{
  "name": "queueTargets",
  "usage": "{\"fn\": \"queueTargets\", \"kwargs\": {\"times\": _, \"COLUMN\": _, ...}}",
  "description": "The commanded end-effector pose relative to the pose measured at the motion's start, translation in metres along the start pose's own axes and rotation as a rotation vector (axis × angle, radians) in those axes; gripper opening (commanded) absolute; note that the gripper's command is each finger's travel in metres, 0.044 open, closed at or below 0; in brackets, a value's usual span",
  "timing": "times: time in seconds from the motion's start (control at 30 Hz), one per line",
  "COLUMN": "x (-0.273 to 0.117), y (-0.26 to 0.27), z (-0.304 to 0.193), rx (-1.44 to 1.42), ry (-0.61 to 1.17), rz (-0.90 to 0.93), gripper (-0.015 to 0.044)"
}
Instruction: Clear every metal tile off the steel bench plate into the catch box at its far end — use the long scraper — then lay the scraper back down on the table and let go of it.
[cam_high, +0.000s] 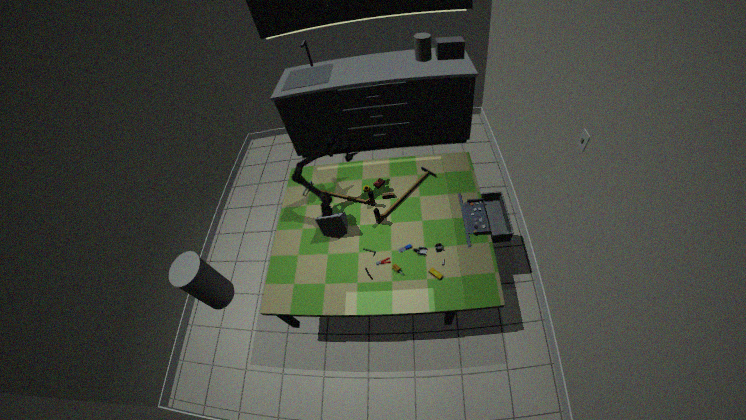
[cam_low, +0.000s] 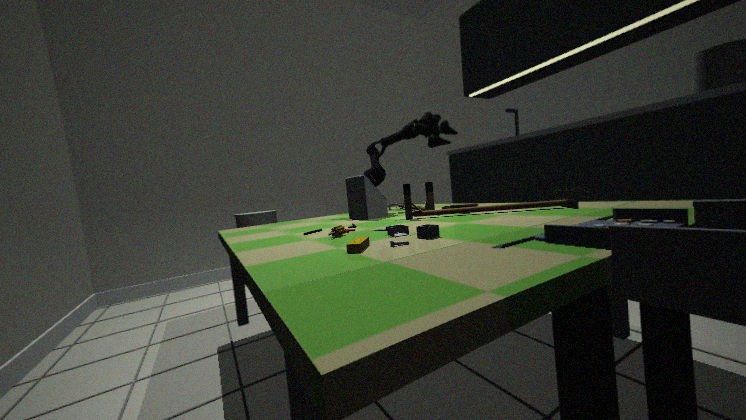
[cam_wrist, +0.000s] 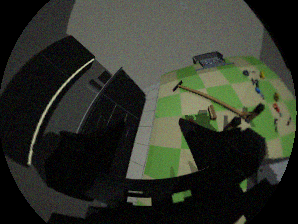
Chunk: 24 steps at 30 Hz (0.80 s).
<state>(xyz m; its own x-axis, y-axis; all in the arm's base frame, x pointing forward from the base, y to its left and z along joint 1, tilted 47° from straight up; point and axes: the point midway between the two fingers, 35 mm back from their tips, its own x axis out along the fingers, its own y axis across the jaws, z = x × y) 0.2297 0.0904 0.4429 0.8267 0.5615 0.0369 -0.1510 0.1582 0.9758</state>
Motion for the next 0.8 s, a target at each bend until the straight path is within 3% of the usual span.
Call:
{"fn": "queueTargets", "kwargs": {"times": 0.0, "x": 0.005, "y": -0.013, "z": 0.007, "rx": -0.021, "ry": 0.002, "rz": -0.03, "gripper": 0.044}}
{"fn": "queueTargets", "kwargs": {"times": 0.77, "x": -0.003, "y": -0.067, "z": 0.051, "rx": -0.18, "ry": -0.037, "rz": -0.13, "gripper": 0.044}}
